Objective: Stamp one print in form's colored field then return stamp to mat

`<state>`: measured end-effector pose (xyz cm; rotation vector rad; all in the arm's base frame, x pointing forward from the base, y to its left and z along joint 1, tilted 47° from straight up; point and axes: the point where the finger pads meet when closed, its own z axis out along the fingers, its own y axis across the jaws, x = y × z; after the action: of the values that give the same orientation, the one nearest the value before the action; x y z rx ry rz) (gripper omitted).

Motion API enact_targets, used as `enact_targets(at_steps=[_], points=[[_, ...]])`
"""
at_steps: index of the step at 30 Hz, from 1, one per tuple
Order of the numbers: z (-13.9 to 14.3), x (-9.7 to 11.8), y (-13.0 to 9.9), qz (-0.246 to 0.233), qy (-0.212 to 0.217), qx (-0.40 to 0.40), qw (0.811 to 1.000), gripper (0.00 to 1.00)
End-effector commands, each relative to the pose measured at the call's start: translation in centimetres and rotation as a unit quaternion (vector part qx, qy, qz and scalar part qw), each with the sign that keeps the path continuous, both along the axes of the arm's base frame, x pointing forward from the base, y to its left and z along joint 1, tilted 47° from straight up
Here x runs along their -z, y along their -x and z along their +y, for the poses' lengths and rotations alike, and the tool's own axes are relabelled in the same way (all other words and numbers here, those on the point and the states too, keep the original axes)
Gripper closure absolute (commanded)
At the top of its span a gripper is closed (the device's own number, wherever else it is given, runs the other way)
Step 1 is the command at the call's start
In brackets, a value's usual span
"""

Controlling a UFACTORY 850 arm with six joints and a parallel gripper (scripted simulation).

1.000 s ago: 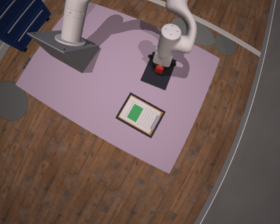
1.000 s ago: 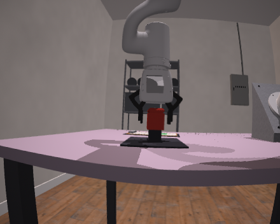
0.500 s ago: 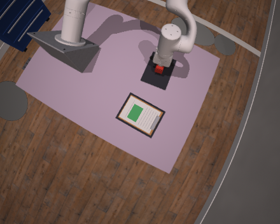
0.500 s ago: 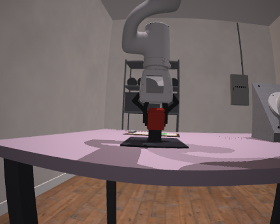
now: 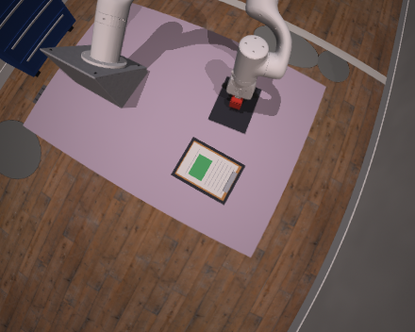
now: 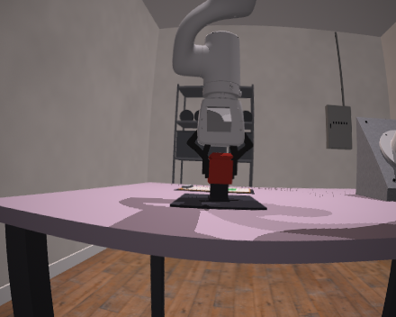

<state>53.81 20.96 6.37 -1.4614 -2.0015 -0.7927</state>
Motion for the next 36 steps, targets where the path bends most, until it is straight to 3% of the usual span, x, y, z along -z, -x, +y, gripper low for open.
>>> enact_targets(at_steps=[1,22,36], points=[[0.0,0.0,-0.1,0.0,0.0,0.0,1.0,0.71],[-0.1,-0.1,-0.1,0.0,0.0,0.0,1.0,0.71],[-2.9,-2.8,-0.4,0.0,0.0,0.0,1.0,0.71]])
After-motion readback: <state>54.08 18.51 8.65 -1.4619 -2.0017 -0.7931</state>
